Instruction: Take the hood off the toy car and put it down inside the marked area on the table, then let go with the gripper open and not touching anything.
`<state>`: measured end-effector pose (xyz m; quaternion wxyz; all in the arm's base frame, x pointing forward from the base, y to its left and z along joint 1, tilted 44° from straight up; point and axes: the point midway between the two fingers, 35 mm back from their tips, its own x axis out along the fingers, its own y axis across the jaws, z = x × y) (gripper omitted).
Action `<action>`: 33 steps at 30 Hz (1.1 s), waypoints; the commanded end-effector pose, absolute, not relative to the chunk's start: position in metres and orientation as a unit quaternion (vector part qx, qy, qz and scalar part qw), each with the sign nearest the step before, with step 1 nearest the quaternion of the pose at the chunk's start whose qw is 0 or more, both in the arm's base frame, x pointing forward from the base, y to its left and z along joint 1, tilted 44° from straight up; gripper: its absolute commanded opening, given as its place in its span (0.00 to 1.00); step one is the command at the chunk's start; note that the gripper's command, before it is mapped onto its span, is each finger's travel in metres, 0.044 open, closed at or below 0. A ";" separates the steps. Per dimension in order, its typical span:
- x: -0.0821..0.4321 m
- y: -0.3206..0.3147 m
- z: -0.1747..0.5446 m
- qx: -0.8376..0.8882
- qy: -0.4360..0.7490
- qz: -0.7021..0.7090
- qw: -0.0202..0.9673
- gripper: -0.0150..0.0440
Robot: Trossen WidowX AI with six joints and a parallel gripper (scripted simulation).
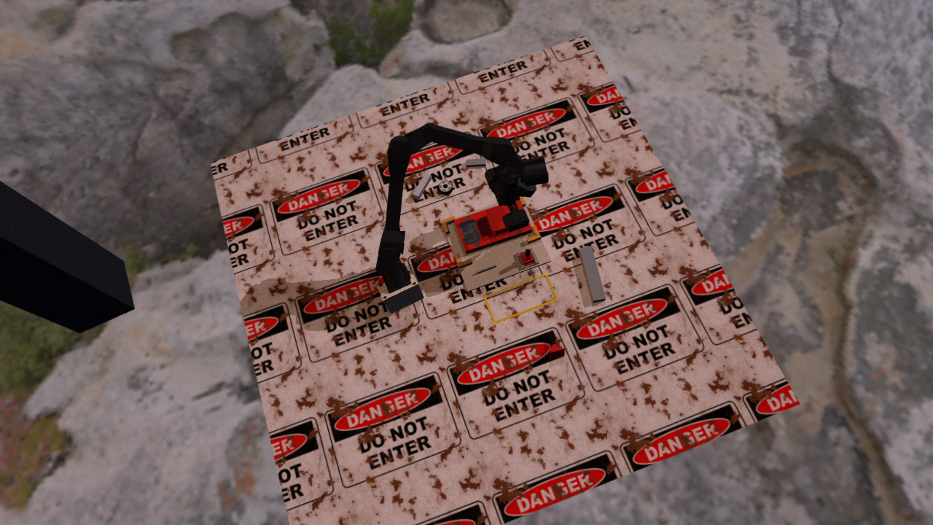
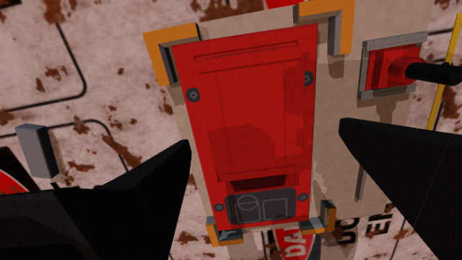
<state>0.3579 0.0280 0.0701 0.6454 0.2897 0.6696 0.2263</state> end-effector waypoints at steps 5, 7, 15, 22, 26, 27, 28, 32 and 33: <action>0.357 0.032 0.067 0.293 0.670 0.227 0.644 1.00; 0.357 0.033 0.066 0.293 0.670 0.227 0.644 1.00; 0.357 0.037 0.063 0.293 0.670 0.227 0.644 1.00; 0.356 0.040 0.060 0.293 0.670 0.227 0.644 1.00; 0.356 0.042 0.058 0.293 0.669 0.227 0.644 1.00; 0.356 0.042 0.058 0.293 0.669 0.227 0.644 1.00; 0.356 0.042 0.057 0.293 0.669 0.227 0.644 1.00; 0.356 0.044 0.055 0.293 0.669 0.228 0.643 1.00; 0.356 0.044 0.055 0.293 0.669 0.228 0.643 1.00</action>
